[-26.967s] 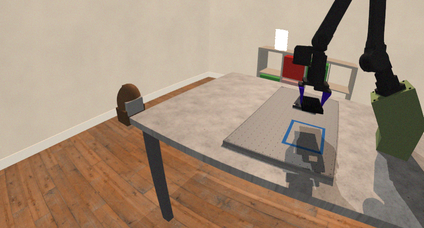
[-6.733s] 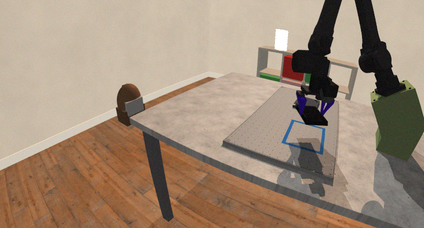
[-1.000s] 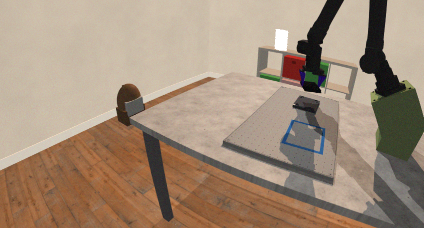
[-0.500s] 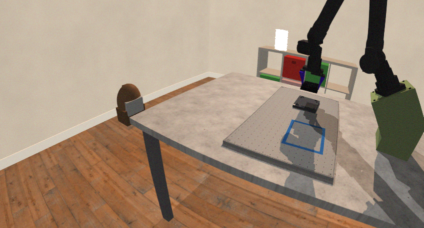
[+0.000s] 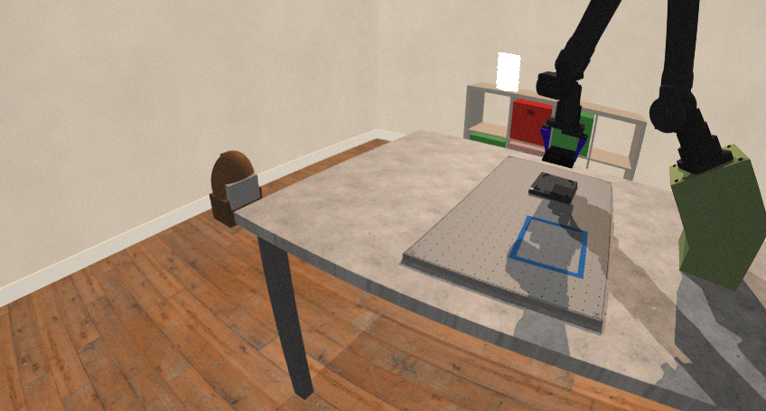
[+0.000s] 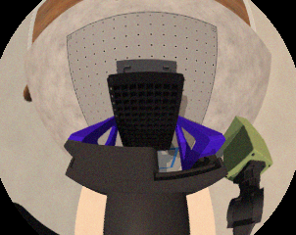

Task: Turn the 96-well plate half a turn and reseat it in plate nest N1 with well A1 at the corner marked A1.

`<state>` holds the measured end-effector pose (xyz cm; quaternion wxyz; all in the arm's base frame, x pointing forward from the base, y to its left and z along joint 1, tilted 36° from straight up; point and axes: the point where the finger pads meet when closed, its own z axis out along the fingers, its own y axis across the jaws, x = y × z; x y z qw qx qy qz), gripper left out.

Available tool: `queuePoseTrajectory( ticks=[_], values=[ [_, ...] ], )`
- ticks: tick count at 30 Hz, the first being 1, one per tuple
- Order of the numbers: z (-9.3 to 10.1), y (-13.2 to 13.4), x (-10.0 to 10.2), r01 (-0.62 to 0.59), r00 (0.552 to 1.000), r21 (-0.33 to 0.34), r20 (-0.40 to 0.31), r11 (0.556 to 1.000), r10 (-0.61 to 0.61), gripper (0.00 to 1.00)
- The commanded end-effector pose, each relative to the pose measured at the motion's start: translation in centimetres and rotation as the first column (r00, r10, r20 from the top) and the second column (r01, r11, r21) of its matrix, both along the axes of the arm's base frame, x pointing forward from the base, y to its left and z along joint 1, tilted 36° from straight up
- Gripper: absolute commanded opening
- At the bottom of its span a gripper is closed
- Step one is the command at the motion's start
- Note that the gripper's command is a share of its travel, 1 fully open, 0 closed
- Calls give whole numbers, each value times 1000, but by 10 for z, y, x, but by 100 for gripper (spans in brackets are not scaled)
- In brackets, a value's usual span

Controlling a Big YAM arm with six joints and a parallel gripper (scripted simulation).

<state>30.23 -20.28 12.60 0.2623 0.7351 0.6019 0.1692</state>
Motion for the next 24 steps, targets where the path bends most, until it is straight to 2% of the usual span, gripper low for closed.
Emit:
queuePoseTrajectory(
  ticks=[1,17,19,24],
  values=[
    [12,-5,4,10,1000,-11,21,1000,-10,0],
    [12,-5,4,10,1000,-11,21,1000,-10,0],
    [-1,0,7,7,1000,6,10,1000,-7,0],
    [-7,-2,12,9,1000,3,11,1000,-9,0]
  ],
)
